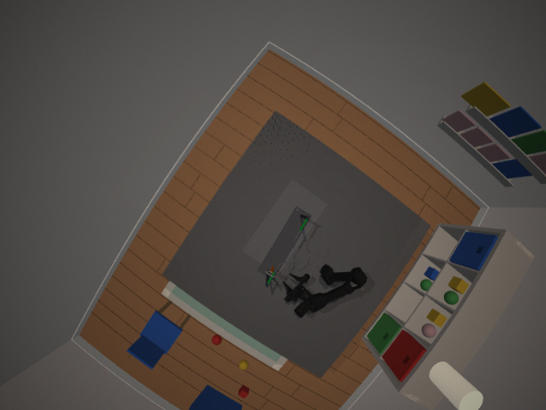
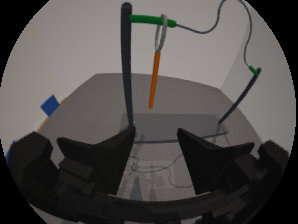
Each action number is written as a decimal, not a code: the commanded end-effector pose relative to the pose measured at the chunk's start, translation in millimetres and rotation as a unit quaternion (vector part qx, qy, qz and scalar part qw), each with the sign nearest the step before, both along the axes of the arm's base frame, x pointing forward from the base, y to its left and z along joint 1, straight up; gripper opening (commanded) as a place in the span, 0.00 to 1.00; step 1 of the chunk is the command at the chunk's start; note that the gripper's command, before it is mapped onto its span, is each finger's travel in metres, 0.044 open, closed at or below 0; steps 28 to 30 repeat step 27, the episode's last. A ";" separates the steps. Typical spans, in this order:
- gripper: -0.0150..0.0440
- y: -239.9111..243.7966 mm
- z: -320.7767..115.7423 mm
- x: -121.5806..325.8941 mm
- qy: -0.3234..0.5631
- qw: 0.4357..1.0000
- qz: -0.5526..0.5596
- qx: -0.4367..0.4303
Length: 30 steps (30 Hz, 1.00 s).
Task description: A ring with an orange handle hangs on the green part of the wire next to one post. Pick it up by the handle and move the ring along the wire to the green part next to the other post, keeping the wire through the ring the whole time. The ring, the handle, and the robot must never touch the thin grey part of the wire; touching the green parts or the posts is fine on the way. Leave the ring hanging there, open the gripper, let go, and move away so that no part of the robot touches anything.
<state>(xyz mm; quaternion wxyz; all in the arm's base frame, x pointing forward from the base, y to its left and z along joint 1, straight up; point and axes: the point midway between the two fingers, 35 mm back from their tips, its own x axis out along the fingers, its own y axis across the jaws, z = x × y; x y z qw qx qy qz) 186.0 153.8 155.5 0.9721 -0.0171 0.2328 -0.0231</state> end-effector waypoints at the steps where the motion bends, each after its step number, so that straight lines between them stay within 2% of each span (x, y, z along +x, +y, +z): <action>1: 0.88 -0.3 11.6 -13.1 -0.008 1.000 0.002 0.003; 4: 1.00 -0.3 11.6 -13.1 -0.008 1.000 0.002 0.003; 30: 1.00 -0.3 11.6 -13.1 -0.008 1.000 0.002 0.003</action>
